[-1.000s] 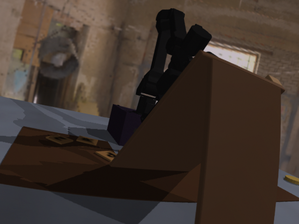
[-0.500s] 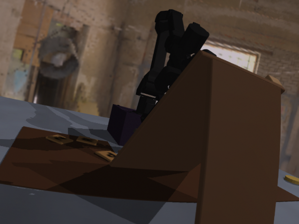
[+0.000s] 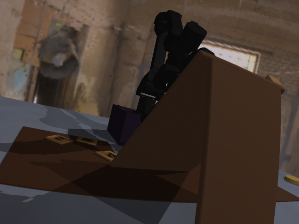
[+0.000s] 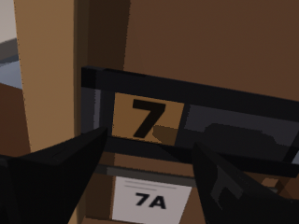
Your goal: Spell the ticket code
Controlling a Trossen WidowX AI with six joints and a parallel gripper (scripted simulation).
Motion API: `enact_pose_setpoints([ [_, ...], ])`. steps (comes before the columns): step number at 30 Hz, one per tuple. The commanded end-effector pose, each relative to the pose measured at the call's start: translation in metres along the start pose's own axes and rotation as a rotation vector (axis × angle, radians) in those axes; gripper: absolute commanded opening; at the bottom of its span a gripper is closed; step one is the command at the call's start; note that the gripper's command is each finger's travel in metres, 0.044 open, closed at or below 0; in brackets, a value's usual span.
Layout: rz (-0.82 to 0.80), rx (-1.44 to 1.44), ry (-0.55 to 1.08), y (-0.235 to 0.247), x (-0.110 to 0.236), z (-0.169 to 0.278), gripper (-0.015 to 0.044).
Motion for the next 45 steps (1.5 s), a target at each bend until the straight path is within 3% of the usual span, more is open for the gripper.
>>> enact_pose_setpoints([
  [1,-0.005,0.007,-0.004,0.0,0.003,0.0,0.0295],
  [41,-0.005,0.006,-0.004,0.003,0.016,-0.003,0.0295],
  [45,-0.003,0.003,0.002,0.003,0.015,-0.001,0.019],
])
Point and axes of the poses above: the point midway between the two fingers, 35 mm back from their tips, its own x axis back along the fingers, its own y axis across the jaws, z = x × y, the point moved 5 cm from there along x, back along the fingers, and after that the axes turned 8 degrees about -x, right-handed, at the moved point
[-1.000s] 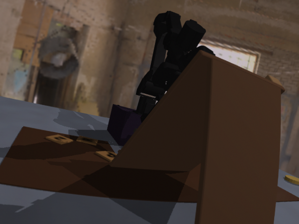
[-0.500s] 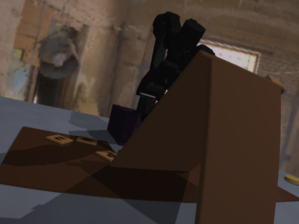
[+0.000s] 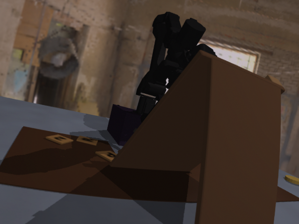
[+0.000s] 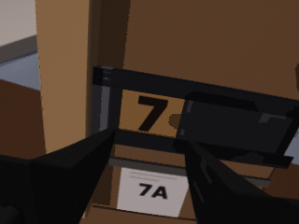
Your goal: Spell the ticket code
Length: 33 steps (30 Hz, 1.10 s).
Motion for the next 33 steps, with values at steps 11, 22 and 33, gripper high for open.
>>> enact_pose_setpoints([
  [11,0.0,0.0,0.0,0.0,0.0,0.0,0.0],
  [22,0.029,-0.004,0.135,-0.006,-0.008,-0.016,0.0],
  [33,0.091,0.001,0.575,-0.023,-0.027,-0.055,0.0],
])
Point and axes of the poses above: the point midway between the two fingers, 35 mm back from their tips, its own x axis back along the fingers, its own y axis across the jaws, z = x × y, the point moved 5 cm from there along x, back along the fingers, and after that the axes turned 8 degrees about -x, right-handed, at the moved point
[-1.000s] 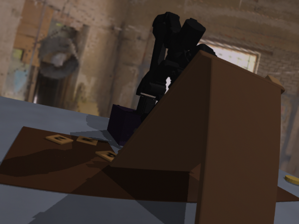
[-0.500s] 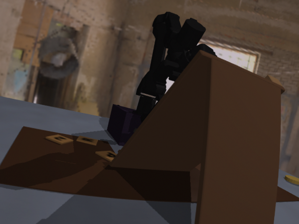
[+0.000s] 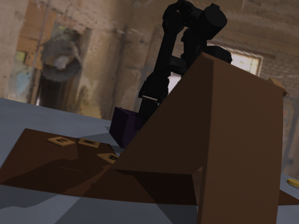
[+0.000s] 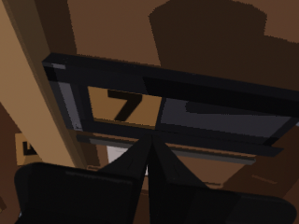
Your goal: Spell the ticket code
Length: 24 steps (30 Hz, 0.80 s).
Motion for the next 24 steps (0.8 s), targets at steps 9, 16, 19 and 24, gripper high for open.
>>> enact_pose_setpoints([
  [9,0.035,0.021,0.26,-0.0097,0.0001,-0.0234,0.0],
  [16,0.035,0.021,0.26,-0.0084,-0.0022,-0.0229,0.0],
  [19,0.034,0.021,0.26,-0.008,-0.004,-0.0234,0.0],
  [24,0.034,0.021,0.26,-0.0079,-0.0061,-0.0247,0.0],
])
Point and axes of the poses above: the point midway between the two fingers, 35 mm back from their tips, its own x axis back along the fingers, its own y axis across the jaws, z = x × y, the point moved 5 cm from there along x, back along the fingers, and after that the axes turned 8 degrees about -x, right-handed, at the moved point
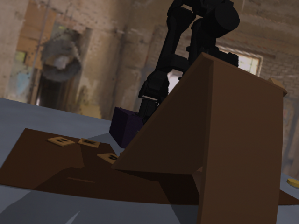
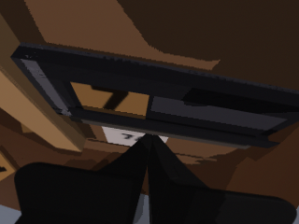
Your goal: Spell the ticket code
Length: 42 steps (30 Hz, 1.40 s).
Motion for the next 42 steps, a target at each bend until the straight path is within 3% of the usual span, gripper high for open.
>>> enact_pose_setpoints([
  [1,0.005,0.001,-0.003,-0.001,-0.001,-0.003,0.0],
  [42,0.005,0.001,-0.005,0.0,-0.015,-0.018,0.0],
])
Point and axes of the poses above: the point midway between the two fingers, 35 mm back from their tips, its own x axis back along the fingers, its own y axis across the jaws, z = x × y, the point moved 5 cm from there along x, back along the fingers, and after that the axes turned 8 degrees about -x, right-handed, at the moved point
